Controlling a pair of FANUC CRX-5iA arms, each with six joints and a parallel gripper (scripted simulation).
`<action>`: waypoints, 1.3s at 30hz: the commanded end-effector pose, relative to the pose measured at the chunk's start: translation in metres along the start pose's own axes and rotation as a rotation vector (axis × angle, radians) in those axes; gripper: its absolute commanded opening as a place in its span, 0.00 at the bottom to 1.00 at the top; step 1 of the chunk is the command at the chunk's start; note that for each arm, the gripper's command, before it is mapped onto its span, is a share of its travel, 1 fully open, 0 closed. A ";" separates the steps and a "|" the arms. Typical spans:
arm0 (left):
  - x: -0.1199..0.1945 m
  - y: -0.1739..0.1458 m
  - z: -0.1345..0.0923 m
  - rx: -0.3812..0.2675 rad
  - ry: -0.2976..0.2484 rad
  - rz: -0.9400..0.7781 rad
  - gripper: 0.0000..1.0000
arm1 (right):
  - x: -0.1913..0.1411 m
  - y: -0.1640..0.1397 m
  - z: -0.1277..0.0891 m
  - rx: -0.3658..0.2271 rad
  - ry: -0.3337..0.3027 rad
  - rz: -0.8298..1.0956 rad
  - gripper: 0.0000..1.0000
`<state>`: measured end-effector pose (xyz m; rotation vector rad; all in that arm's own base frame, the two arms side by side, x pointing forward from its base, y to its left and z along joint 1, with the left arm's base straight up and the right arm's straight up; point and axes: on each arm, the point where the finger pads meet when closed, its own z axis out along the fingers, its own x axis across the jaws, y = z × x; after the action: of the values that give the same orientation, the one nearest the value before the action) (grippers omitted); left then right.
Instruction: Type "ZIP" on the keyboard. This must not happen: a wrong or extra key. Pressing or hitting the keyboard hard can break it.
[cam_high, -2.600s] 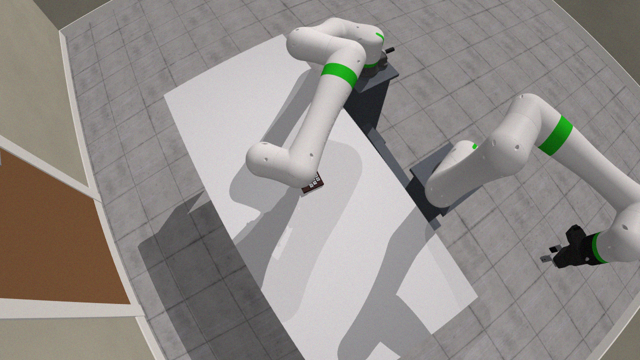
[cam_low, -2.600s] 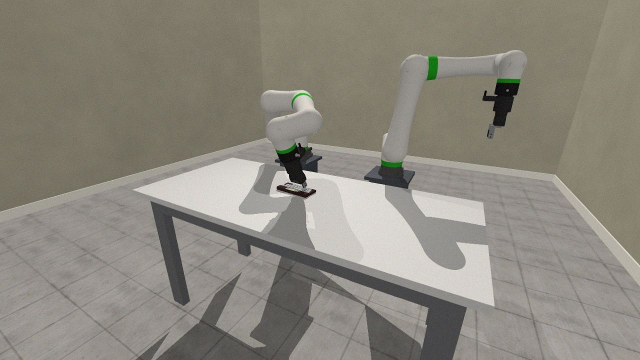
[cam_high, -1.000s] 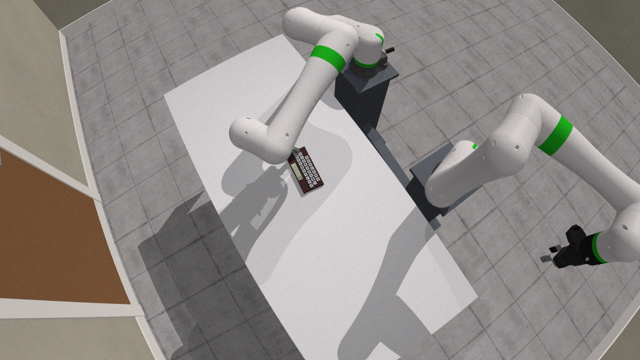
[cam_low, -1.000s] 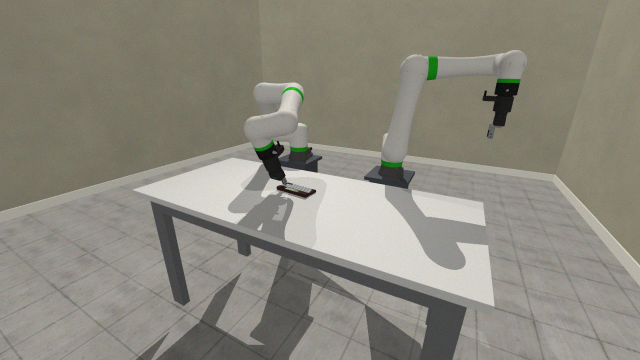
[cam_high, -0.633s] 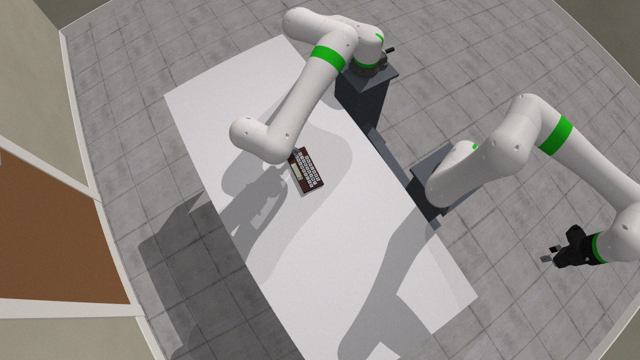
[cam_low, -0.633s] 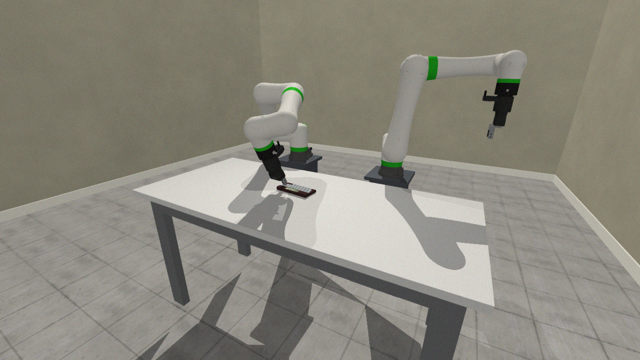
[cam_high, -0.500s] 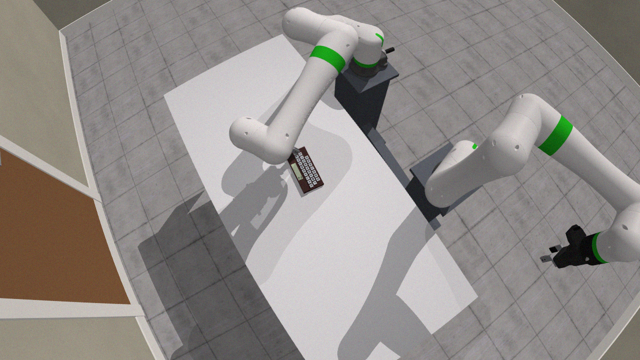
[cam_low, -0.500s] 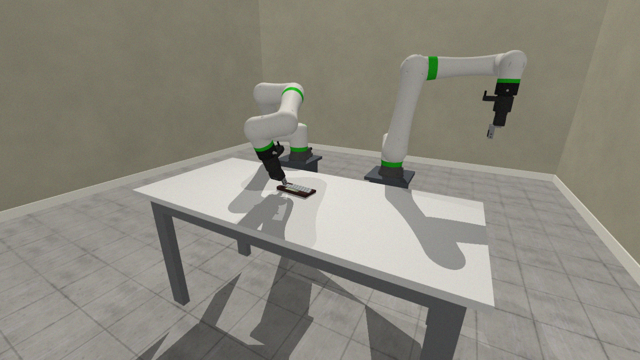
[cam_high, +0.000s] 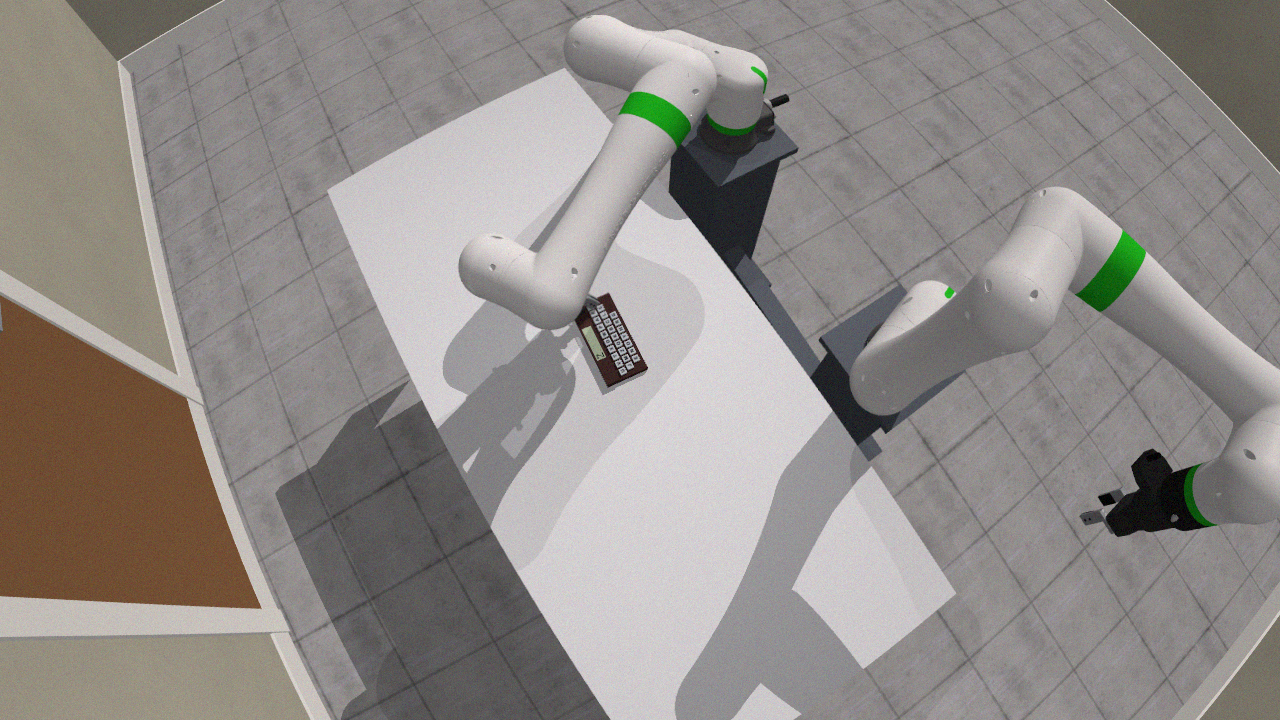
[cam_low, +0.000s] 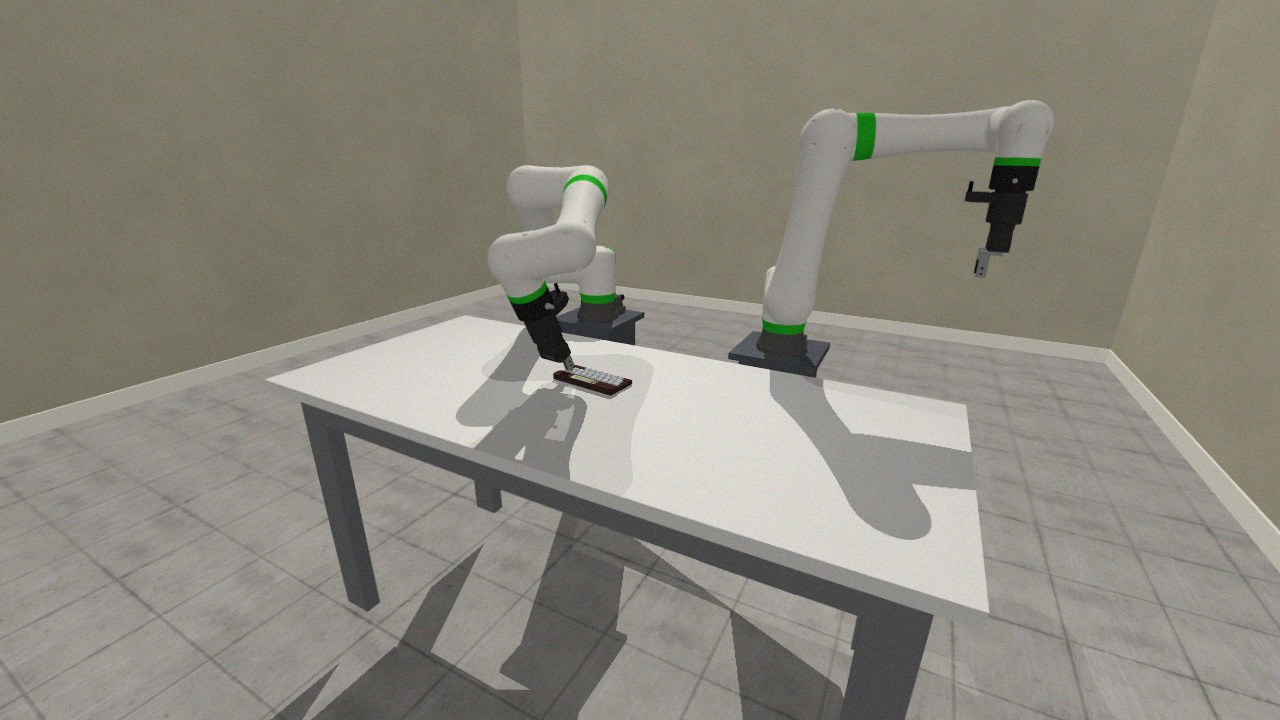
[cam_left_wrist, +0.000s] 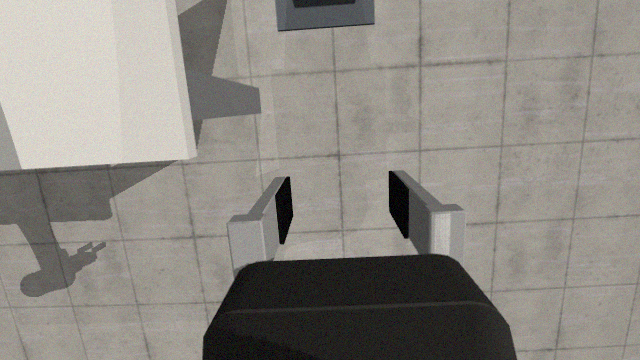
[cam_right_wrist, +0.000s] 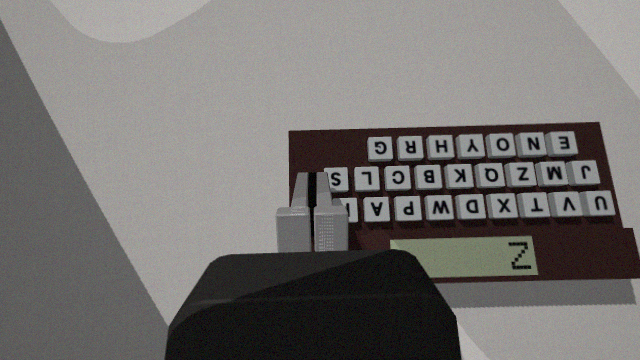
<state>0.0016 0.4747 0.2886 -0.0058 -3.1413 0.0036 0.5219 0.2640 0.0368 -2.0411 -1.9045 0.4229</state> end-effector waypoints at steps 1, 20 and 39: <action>0.000 0.000 -0.001 -0.002 0.000 0.000 1.00 | 0.000 0.000 -0.001 -0.003 0.001 -0.001 0.00; 0.000 0.000 -0.001 -0.002 0.000 0.000 1.00 | 0.000 -0.003 -0.008 -0.003 0.001 -0.001 0.00; 0.000 0.000 -0.001 -0.002 0.000 0.000 1.00 | 0.032 -0.004 -0.010 -0.003 0.001 -0.001 0.00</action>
<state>0.0016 0.4747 0.2886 -0.0058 -3.1413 0.0036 0.5234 0.2863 0.0458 -2.0409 -1.9050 0.4219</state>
